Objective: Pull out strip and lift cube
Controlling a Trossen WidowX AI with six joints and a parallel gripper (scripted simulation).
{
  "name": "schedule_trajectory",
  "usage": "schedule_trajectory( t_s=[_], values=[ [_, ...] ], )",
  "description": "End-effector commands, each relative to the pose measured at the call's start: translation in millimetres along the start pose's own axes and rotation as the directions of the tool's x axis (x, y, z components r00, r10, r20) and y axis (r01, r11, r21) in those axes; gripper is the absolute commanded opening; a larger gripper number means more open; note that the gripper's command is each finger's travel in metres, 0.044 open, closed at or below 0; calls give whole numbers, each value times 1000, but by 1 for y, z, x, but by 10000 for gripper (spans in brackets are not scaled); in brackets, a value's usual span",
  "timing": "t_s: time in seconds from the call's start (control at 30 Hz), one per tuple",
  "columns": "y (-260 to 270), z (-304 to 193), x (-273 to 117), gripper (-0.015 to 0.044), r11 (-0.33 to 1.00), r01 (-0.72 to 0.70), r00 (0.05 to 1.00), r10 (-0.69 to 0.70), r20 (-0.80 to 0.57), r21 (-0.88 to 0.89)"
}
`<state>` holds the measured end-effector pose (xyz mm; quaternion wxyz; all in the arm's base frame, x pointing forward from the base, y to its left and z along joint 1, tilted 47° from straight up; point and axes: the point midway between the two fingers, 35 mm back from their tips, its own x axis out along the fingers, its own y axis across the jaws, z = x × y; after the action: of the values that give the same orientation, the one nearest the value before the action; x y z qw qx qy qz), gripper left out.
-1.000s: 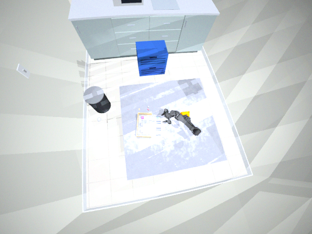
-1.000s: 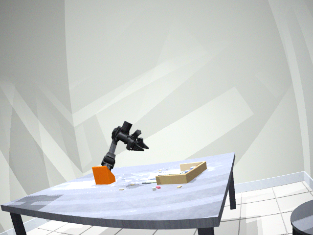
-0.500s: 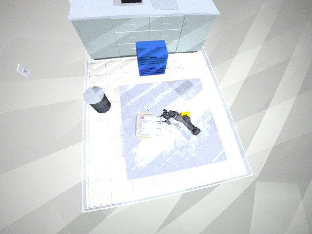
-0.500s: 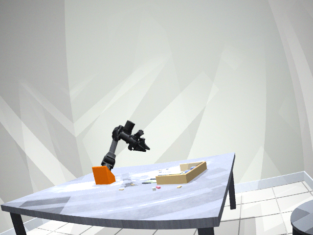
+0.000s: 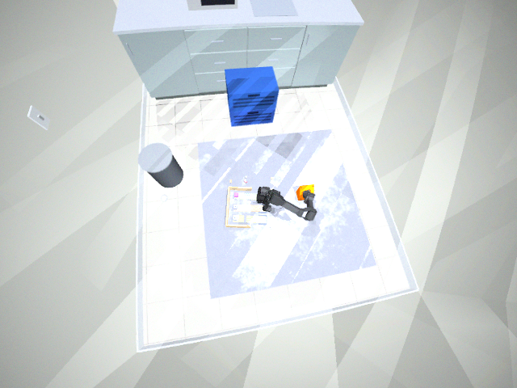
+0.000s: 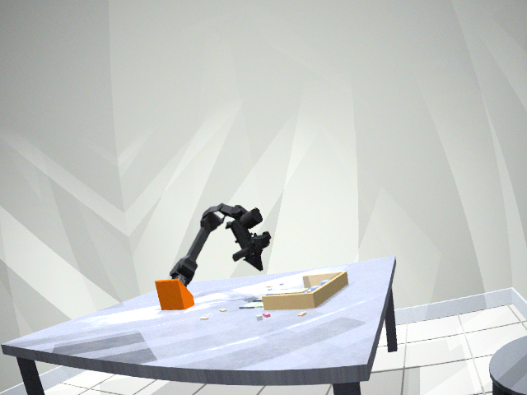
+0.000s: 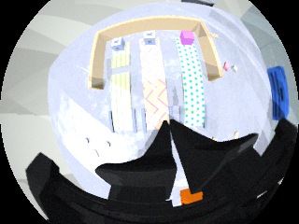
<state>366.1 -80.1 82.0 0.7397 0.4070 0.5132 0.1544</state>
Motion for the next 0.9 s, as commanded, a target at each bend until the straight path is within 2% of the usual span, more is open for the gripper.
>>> schedule_trajectory(
  t_s=[0.0, 0.37, 0.87],
  values=[
    [14, -16, 37, 0, 998, 56, 947, -46, -319, 23],
    [15, -17, 39, 0, 998, 58, 943, -47, -328, 23],
    [13, -23, 62, 0, 998, 59, 944, -48, -328, 22]
  ],
)
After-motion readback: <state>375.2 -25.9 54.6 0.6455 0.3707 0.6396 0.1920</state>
